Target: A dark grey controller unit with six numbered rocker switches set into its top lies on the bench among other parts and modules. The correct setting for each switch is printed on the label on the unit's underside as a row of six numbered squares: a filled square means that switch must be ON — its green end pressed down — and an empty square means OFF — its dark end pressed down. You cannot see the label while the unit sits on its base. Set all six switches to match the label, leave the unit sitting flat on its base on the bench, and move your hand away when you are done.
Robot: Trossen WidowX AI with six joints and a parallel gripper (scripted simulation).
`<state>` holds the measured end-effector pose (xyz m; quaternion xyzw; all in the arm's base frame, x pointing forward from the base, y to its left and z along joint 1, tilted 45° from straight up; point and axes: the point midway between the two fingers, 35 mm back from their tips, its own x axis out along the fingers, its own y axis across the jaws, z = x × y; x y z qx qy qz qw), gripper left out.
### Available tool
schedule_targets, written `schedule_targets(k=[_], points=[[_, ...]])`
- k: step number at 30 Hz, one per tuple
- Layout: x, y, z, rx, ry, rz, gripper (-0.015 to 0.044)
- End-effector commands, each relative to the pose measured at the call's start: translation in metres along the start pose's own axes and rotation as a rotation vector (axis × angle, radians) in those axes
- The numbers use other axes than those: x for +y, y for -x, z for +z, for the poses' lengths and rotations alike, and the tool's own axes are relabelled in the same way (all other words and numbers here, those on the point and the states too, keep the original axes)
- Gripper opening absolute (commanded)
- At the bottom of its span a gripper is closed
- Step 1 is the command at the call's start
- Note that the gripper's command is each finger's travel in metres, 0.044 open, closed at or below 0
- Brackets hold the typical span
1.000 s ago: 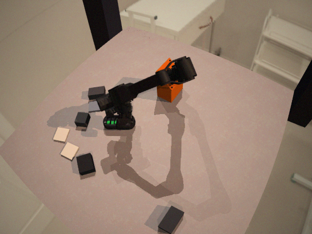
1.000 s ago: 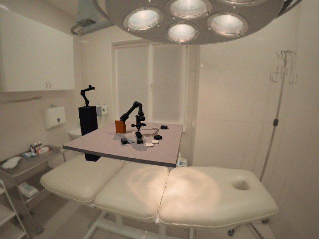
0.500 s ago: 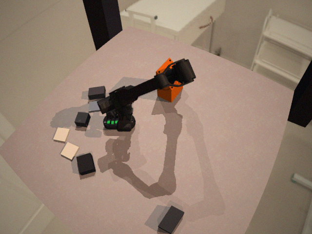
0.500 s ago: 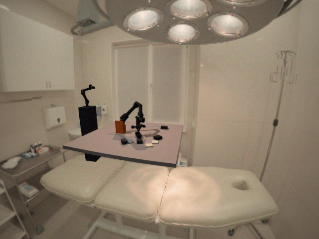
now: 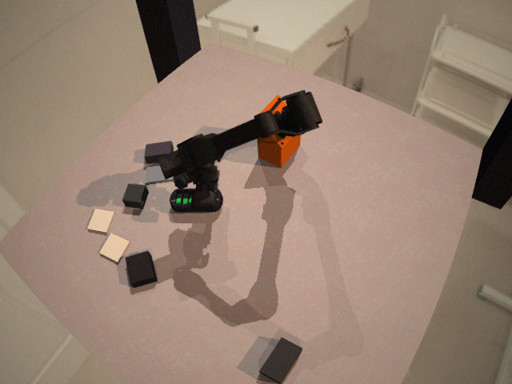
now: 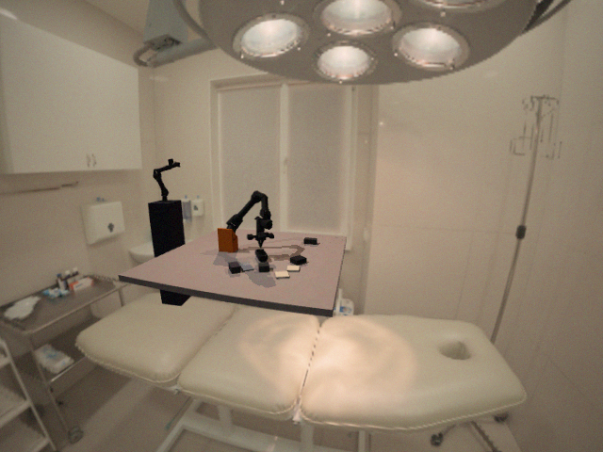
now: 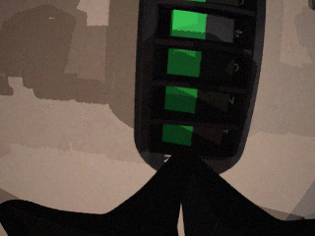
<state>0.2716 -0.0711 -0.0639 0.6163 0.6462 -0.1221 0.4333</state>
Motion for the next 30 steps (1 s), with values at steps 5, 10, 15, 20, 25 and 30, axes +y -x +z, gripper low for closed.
schedule_targets(k=[5, 10, 15, 20, 25, 30], points=[[0.003, 0.021, 0.003, -0.020, 0.013, 0.011, 0.0000], [-0.018, 0.021, 0.021, -0.019, 0.013, 0.011, 0.0000], [-0.018, 0.020, 0.021, -0.019, 0.014, 0.011, 0.0000], [-0.018, 0.012, 0.022, -0.020, 0.016, 0.011, 0.0000], [-0.017, 0.004, 0.022, -0.020, 0.019, 0.011, 0.0000], [-0.017, -0.003, 0.023, -0.020, 0.022, 0.011, 0.0000]])
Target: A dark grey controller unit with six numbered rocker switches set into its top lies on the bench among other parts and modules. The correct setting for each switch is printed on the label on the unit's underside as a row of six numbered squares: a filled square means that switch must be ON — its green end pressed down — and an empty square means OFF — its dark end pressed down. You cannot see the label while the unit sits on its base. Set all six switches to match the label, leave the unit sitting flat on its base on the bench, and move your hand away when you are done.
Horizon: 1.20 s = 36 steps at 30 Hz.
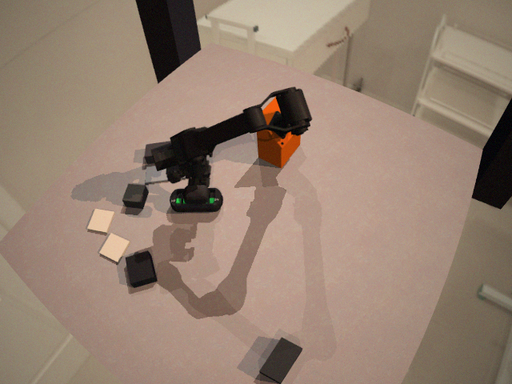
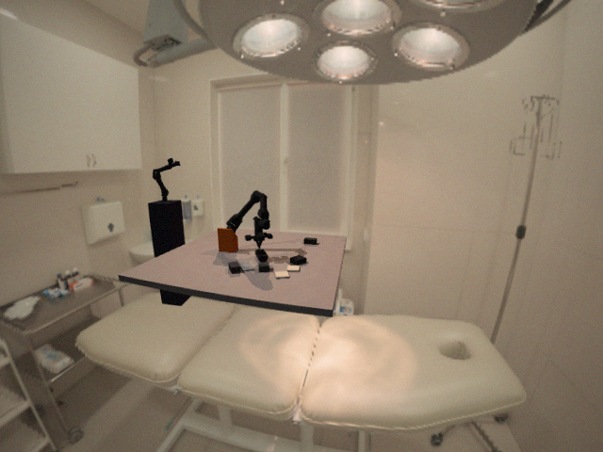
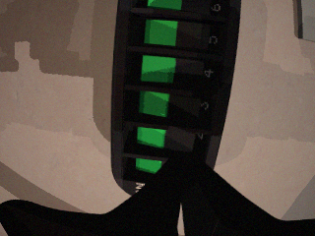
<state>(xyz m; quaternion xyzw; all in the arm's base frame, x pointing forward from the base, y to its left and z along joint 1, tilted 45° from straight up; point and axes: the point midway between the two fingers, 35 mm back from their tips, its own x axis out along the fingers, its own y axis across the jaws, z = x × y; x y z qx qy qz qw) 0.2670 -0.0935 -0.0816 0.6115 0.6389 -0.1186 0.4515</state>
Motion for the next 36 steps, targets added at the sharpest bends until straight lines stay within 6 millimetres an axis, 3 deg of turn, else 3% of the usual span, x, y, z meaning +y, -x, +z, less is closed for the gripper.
schedule_targets(k=[1, 14, 29, 31, 34, 36], points=[[-0.002, -0.009, -0.002, 0.007, -0.007, 0.000, 0.0000], [-0.002, -0.026, -0.002, 0.007, -0.002, 0.001, 0.0000], [-0.002, -0.027, -0.002, 0.007, -0.002, 0.001, 0.0000], [-0.001, -0.017, -0.001, 0.005, 0.002, -0.001, 0.0000], [-0.002, 0.016, -0.001, 0.006, -0.002, 0.000, 0.0000], [-0.002, 0.018, -0.002, 0.006, -0.002, 0.000, 0.0000]])
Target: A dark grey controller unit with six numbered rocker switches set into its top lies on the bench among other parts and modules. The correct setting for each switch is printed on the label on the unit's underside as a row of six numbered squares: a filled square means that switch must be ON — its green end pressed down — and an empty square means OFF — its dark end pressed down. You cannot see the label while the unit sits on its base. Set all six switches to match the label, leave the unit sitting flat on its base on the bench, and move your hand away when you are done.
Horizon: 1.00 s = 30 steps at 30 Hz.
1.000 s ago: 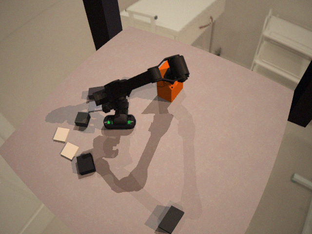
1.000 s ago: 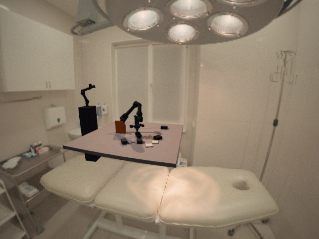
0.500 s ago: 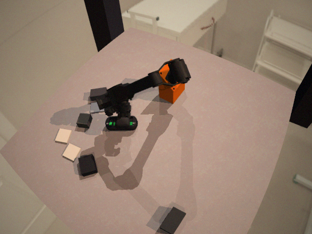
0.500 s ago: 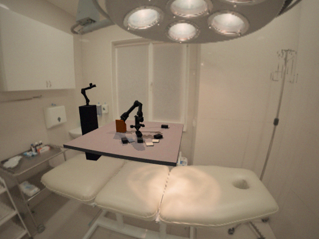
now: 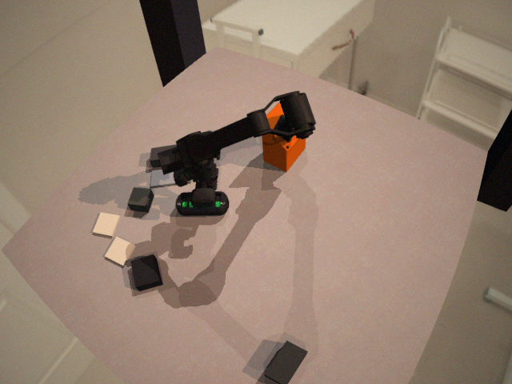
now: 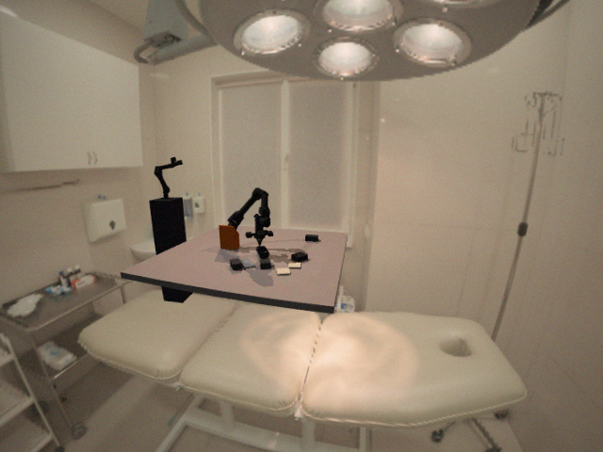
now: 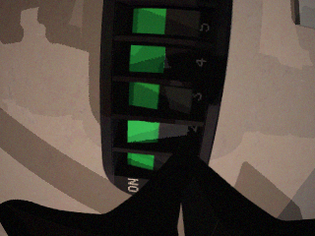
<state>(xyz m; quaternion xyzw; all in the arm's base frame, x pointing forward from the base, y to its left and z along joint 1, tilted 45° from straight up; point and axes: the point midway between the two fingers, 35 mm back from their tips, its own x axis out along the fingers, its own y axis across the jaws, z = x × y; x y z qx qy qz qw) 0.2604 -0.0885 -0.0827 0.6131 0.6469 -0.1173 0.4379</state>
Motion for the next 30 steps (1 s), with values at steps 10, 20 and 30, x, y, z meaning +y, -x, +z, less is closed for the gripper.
schedule_targets(k=[10, 20, 30], points=[[0.002, 0.022, 0.022, -0.022, 0.013, 0.010, 0.0000], [0.003, 0.013, 0.022, -0.022, 0.013, 0.010, 0.0000], [0.003, -0.003, 0.023, -0.021, 0.013, 0.010, 0.0000]])
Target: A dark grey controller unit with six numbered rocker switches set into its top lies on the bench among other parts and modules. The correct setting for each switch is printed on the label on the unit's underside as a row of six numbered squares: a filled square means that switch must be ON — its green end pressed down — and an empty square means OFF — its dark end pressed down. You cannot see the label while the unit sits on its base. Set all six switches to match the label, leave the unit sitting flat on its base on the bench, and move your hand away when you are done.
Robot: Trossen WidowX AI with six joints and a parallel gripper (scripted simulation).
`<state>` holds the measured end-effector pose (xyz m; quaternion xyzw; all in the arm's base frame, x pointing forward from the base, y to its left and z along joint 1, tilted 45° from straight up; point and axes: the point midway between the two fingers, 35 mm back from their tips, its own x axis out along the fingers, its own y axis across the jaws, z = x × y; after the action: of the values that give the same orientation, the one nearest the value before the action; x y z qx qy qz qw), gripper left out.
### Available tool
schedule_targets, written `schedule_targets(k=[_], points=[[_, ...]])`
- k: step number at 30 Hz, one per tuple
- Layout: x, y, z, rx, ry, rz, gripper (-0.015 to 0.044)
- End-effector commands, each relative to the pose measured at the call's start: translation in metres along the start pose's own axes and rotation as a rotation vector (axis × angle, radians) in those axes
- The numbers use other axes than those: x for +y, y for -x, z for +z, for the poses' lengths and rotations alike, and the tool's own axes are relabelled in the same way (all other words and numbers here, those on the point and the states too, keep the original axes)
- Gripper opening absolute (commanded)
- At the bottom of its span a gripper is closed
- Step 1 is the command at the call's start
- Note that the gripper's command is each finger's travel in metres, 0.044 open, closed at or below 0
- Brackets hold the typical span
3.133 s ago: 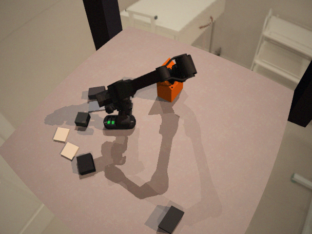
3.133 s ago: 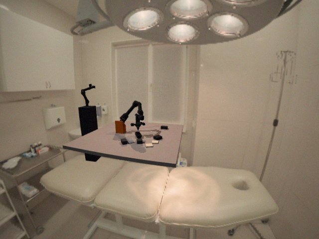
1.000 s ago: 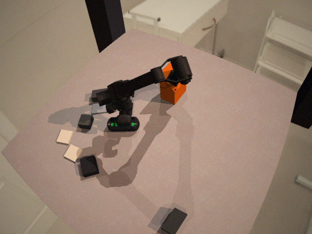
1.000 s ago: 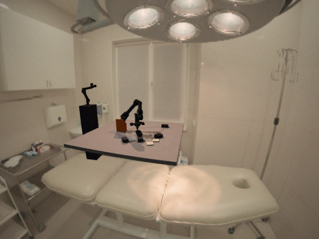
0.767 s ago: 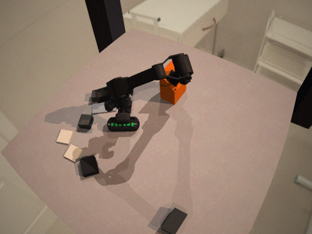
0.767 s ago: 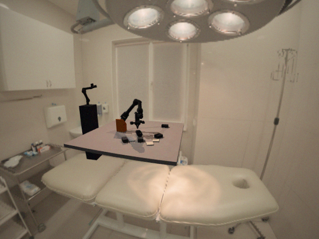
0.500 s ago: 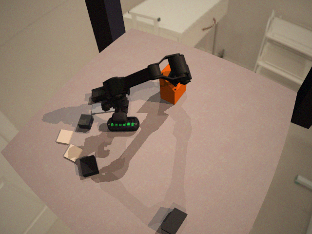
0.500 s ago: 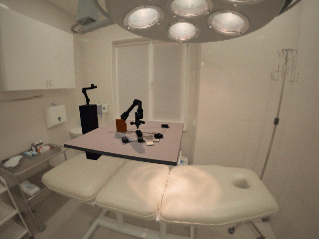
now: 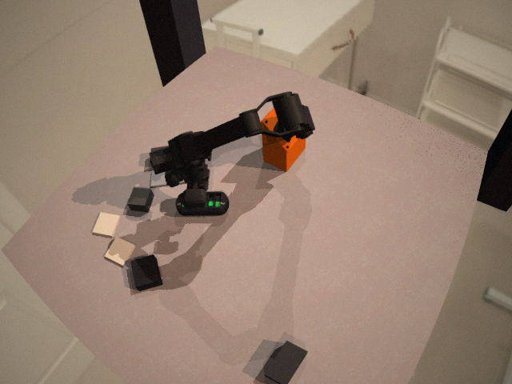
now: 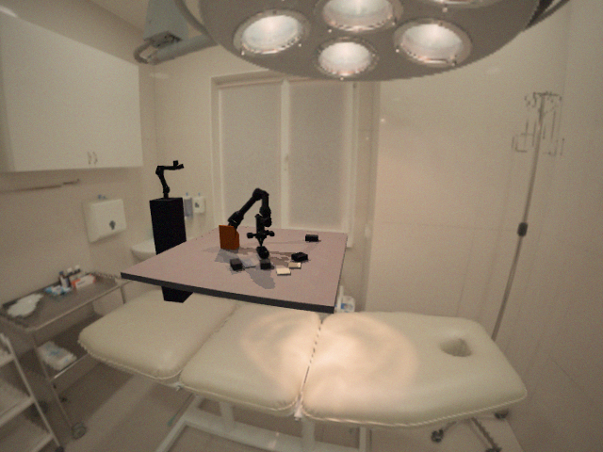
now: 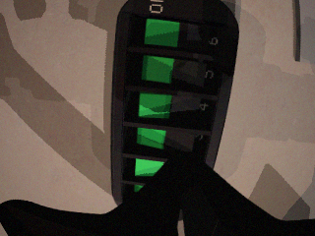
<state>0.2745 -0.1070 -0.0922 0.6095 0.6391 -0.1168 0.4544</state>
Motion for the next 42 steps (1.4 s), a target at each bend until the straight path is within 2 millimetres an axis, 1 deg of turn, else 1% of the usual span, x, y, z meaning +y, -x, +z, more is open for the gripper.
schedule_targets(k=[1, 14, 29, 30, 31, 33, 34, 35, 42], points=[[-0.002, -0.009, -0.002, 0.007, -0.009, 0.001, 0.0000], [-0.002, -0.027, -0.003, 0.008, -0.009, 0.001, 0.0000], [-0.002, -0.027, -0.003, 0.008, -0.009, 0.002, 0.0000], [-0.001, -0.024, -0.002, 0.006, -0.004, -0.001, 0.0000], [-0.001, -0.017, -0.002, 0.006, -0.005, -0.001, 0.0000], [-0.001, 0.008, -0.001, 0.006, -0.008, 0.000, 0.0000], [-0.002, 0.016, -0.002, 0.006, -0.009, 0.000, 0.0000], [-0.002, 0.018, -0.002, 0.007, -0.009, 0.000, 0.0000], [-0.001, 0.018, -0.001, 0.007, -0.009, 0.000, 0.0000]])
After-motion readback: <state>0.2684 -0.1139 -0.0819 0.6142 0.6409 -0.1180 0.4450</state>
